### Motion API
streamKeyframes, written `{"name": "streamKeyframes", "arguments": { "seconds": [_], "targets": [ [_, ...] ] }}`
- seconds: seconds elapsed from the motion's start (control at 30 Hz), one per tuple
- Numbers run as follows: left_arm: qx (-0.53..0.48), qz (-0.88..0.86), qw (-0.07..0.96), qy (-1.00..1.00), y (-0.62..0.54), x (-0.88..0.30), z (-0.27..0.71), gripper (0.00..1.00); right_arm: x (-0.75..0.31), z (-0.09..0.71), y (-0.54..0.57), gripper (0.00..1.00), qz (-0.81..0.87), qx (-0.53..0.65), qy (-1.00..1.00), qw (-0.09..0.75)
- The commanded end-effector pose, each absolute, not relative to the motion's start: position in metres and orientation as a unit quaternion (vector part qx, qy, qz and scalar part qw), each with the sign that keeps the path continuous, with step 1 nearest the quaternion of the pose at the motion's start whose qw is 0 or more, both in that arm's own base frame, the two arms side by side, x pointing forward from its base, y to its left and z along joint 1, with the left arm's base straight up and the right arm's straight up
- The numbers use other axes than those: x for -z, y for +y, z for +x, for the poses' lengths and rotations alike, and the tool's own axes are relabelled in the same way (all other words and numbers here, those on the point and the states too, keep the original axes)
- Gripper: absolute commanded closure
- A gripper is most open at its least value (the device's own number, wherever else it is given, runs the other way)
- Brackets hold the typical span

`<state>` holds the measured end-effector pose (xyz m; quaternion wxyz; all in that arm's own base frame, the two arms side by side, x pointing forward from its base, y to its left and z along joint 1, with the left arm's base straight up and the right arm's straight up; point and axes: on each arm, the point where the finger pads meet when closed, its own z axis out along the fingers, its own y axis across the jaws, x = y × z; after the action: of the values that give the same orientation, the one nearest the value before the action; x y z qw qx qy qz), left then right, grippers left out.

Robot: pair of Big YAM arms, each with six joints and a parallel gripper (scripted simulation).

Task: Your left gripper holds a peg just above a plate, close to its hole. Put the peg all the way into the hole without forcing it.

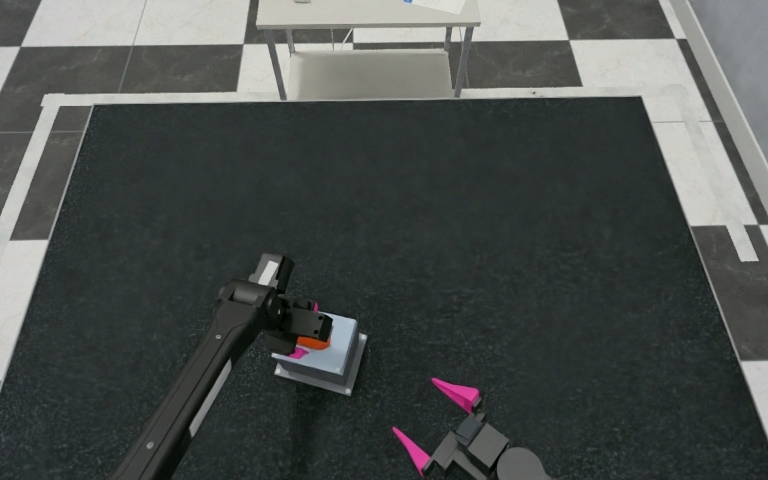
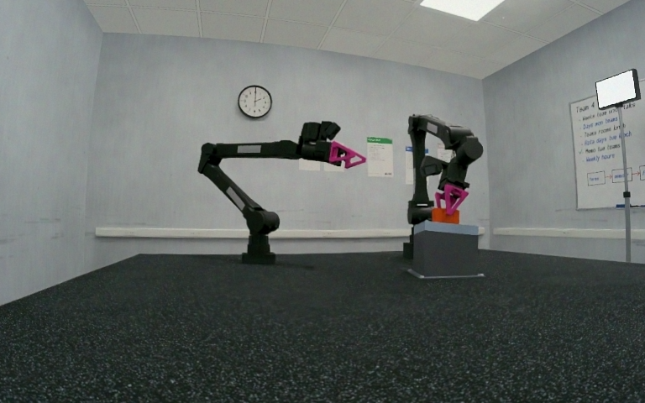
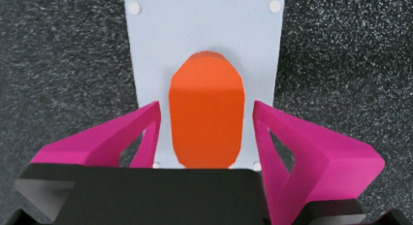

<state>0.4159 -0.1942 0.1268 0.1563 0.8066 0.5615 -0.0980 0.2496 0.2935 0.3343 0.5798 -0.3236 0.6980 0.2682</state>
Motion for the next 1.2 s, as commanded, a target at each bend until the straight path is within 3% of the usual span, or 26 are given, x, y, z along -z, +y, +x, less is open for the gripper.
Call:
{"name": "streamKeyframes", "arguments": {
  "seconds": [0.0,0.2,0.3,0.63,1.17],
  "targets": [
    [0.074,0.806,0.188,0.556,-0.187,-0.164,0.426,0.3,-0.352,0.251,0.295,0.0,-0.318,-0.273,0.689,0.592],
    [0.07,0.806,0.192,0.555,-0.185,-0.181,0.433,0.3,-0.352,0.251,0.295,0.0,-0.318,-0.273,0.689,0.592],
    [0.073,0.806,0.189,0.556,-0.182,-0.187,0.433,0.0,-0.352,0.251,0.295,0.0,-0.318,-0.273,0.689,0.592],
    [0.061,0.807,0.2,0.552,-0.158,-0.258,0.427,0.0,-0.352,0.251,0.295,0.0,-0.318,-0.273,0.689,0.592],
    [0.089,0.806,0.168,0.56,-0.154,-0.25,0.424,0.0,-0.352,0.251,0.295,0.0,-0.318,-0.273,0.689,0.592]
  ]
}}
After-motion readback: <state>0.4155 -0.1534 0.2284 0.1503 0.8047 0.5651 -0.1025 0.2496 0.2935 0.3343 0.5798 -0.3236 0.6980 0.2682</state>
